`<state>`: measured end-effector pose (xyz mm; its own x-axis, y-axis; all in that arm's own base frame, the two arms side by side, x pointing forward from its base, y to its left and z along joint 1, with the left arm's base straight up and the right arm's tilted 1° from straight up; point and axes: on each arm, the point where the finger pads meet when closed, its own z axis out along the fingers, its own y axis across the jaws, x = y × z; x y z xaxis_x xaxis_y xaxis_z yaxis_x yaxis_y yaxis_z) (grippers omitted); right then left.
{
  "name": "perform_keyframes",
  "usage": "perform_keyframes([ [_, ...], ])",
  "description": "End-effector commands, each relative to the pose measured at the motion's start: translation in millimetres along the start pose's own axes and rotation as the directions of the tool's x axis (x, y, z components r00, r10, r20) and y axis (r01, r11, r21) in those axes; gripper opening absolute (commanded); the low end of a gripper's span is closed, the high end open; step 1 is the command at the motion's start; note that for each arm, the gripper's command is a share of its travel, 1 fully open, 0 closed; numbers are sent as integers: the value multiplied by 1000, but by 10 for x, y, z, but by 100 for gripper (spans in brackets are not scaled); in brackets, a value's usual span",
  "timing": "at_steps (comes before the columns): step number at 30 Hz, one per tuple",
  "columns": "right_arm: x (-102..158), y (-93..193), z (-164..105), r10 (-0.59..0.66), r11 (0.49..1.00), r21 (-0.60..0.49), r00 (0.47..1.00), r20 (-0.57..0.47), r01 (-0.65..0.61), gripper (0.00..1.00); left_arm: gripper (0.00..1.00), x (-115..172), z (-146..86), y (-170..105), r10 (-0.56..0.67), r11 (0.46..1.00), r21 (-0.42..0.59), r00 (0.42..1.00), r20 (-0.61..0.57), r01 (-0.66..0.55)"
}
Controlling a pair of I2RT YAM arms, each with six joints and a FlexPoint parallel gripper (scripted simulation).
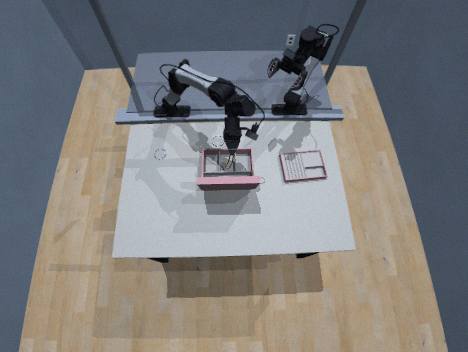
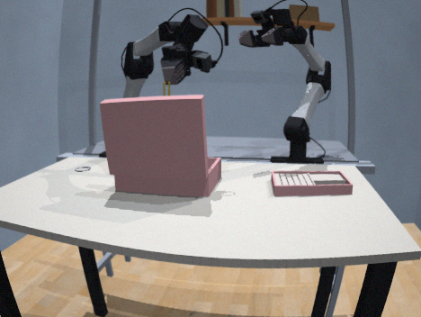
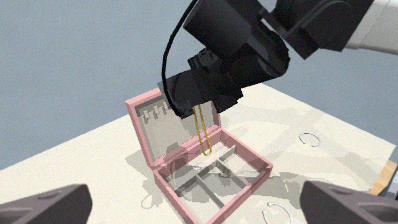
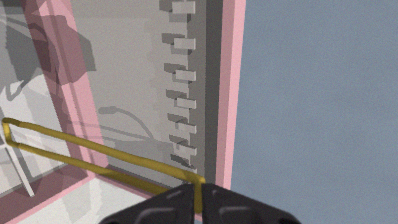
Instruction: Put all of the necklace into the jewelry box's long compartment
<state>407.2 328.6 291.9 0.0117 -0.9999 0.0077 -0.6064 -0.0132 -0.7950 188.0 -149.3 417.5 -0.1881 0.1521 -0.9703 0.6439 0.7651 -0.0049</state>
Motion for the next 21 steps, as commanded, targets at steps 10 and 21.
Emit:
perform_keyframes([
  [10,-62,26,105,51,996,65,997,59,-55,0,100,-27,-11,-7,-2,1000,1,1000,4,2],
  [21,-20,346,376,29,999,40,999,37,-31,0,100,-27,-11,-7,-2,1000,1,1000,4,2],
])
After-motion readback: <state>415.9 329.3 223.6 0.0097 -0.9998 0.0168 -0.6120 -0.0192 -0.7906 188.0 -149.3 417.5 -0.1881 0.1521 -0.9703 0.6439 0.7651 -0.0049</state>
